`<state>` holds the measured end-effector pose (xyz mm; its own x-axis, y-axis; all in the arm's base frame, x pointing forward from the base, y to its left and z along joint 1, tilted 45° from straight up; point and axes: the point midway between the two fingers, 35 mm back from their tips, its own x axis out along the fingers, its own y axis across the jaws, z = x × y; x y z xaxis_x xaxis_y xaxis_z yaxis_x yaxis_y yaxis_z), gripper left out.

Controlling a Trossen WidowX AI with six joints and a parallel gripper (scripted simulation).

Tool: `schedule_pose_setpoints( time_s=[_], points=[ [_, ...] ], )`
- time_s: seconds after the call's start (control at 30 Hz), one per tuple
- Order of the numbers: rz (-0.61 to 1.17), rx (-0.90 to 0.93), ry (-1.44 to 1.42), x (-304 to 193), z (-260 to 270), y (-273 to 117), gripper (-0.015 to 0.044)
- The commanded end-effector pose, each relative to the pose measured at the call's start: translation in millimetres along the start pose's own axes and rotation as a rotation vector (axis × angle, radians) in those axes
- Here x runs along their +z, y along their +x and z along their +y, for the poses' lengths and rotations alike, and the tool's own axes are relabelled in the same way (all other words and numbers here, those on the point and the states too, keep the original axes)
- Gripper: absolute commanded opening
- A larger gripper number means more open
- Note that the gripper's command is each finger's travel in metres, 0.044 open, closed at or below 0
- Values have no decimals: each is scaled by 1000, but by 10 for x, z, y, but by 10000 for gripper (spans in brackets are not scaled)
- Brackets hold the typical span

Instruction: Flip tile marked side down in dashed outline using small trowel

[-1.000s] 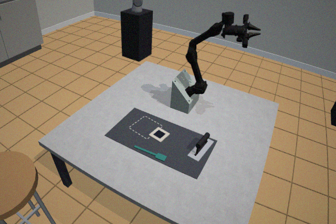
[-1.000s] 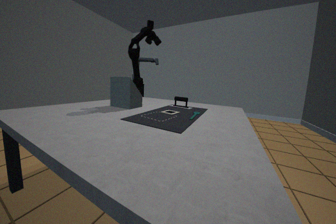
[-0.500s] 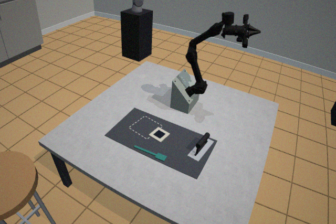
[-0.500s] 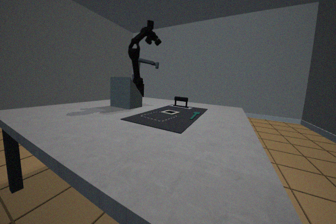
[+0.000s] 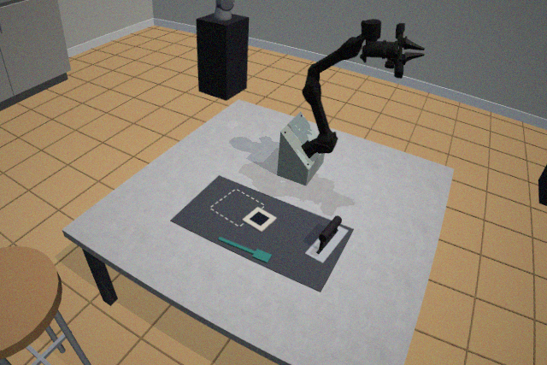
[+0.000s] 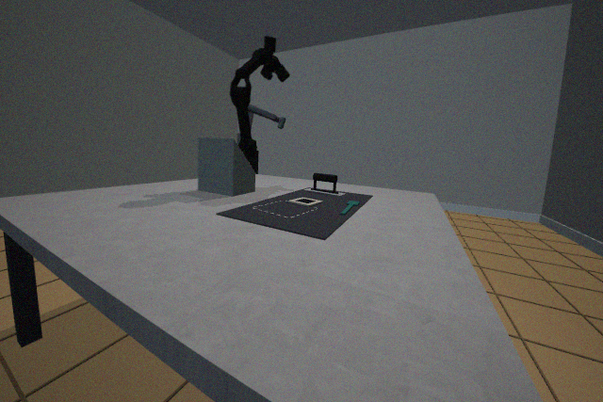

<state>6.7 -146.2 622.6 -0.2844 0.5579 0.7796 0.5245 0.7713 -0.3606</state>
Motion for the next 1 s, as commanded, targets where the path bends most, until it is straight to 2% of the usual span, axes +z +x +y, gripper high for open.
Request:
schedule_pose_setpoints(
  time_s=[0.0,0.13,0.97],
  points=[
    [-2,9,-4,17,23,34,179],
    [-16,64,-23,117,169,223,270],
    [-79,400,263,766,1070,893,270]
  ],
)
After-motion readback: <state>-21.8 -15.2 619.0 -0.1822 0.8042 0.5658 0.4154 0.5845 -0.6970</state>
